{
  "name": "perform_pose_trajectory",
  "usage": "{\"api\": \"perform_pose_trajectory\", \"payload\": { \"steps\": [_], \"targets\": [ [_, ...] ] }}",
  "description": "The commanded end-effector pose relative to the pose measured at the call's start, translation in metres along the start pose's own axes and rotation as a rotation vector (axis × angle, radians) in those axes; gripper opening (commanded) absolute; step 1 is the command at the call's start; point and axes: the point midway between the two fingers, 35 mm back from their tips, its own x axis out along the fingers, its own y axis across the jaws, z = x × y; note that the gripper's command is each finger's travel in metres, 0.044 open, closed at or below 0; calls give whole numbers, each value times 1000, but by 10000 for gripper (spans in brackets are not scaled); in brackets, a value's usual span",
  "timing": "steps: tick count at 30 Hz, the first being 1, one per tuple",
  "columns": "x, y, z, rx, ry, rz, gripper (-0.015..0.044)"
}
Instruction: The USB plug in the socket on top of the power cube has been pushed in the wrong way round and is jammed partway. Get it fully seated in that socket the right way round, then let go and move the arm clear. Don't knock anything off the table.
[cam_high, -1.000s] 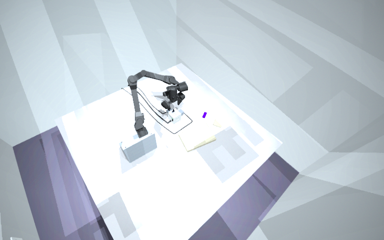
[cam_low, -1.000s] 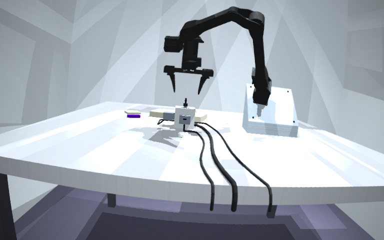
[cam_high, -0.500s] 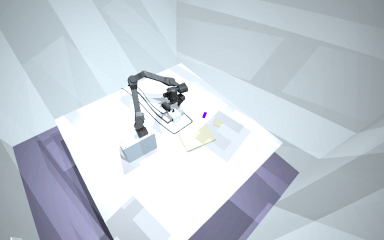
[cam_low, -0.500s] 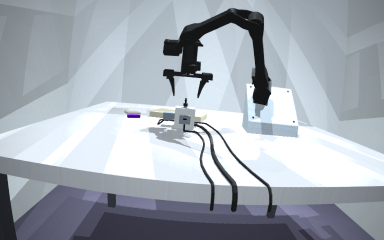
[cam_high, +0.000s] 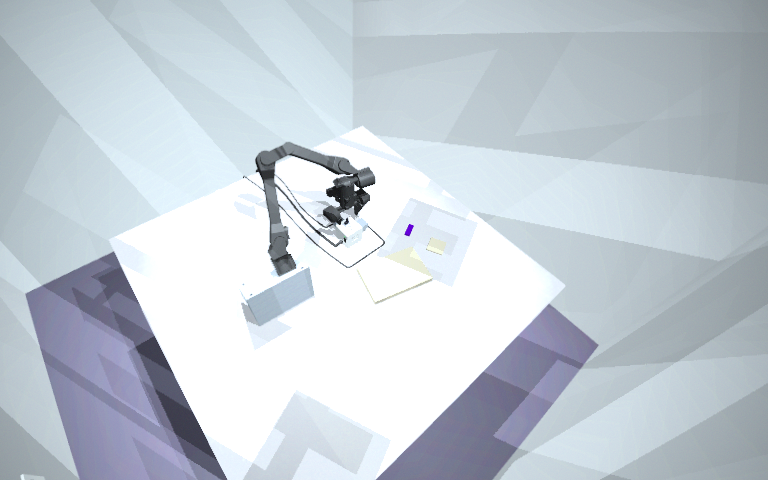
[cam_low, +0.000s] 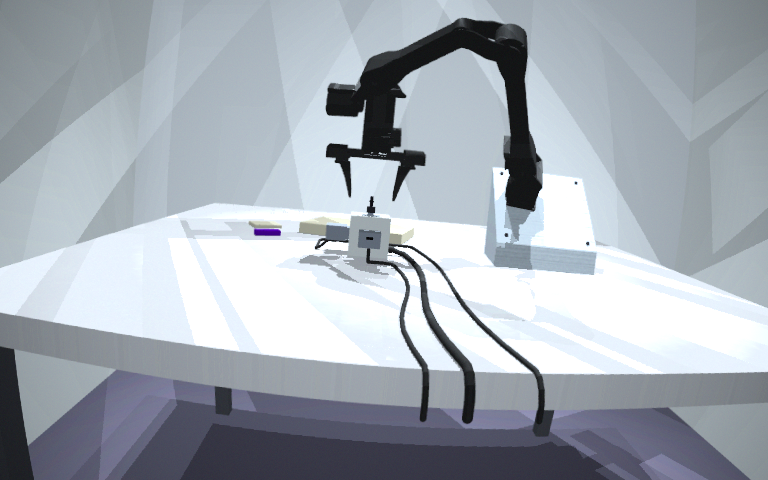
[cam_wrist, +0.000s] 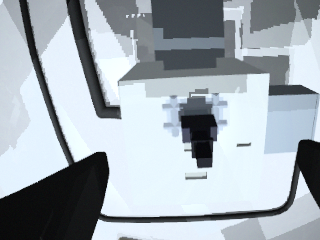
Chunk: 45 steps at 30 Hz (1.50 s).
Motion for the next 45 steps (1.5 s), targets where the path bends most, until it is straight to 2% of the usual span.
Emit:
{"api": "perform_pose_trajectory", "payload": {
  "steps": [1, 13, 45],
  "targets": [
    [0, 0, 0, -1, 0, 0, 309],
    [0, 0, 0, -1, 0, 0, 0],
    [-9, 0, 0, 1, 0, 1, 0]
  ]
}}
